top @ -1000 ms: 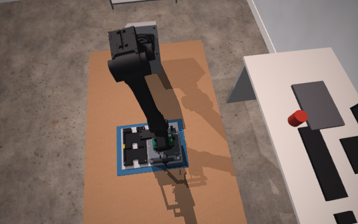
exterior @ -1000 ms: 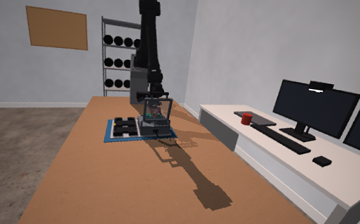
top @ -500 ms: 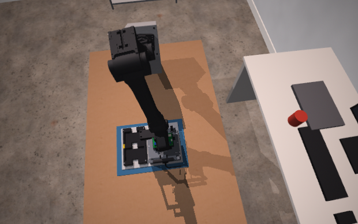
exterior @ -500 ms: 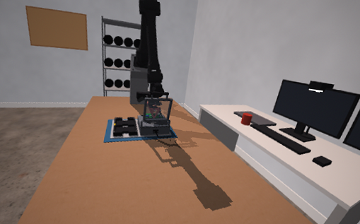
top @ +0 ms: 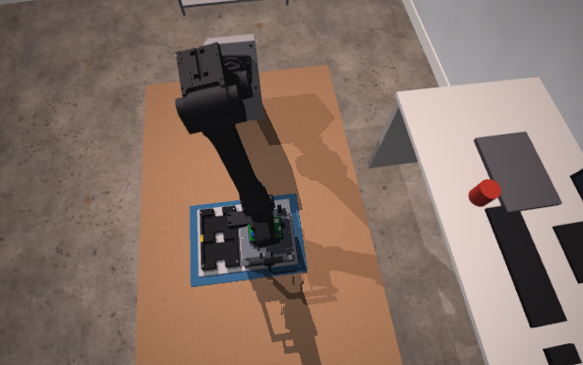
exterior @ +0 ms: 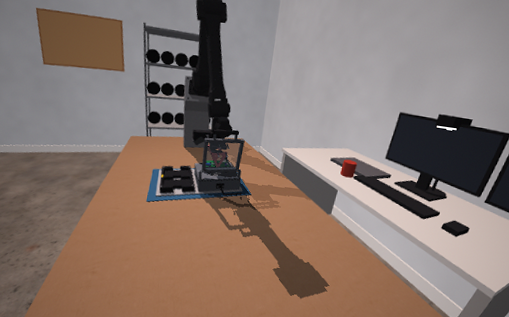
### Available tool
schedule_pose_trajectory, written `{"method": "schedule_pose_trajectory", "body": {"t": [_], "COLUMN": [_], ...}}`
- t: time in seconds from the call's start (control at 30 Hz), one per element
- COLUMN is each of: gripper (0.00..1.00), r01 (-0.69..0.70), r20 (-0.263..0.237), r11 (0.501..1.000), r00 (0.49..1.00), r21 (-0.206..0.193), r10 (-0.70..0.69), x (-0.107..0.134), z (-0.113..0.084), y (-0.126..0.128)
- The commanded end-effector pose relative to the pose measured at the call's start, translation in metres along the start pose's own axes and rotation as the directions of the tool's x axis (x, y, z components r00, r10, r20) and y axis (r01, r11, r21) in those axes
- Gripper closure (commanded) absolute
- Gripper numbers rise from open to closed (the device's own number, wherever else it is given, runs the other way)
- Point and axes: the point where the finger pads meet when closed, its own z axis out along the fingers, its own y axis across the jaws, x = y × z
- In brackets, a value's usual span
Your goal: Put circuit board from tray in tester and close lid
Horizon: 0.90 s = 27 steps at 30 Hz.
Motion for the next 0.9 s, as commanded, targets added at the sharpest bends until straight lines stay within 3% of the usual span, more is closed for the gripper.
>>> {"method": "schedule_pose_trajectory", "body": {"t": [0.0,0.87], "gripper": [0.28,0.28], "r01": [-0.011,-0.011], "r20": [-0.016,-0.016], "r11": [0.999,0.999], "r00": [1.000,1.000], "r21": [-0.042,-0.041], "r10": [0.010,0.010], "x": [0.0079,0.0081], "z": [-0.0113,-0.0096], "y": [0.0104,0.0108]}}
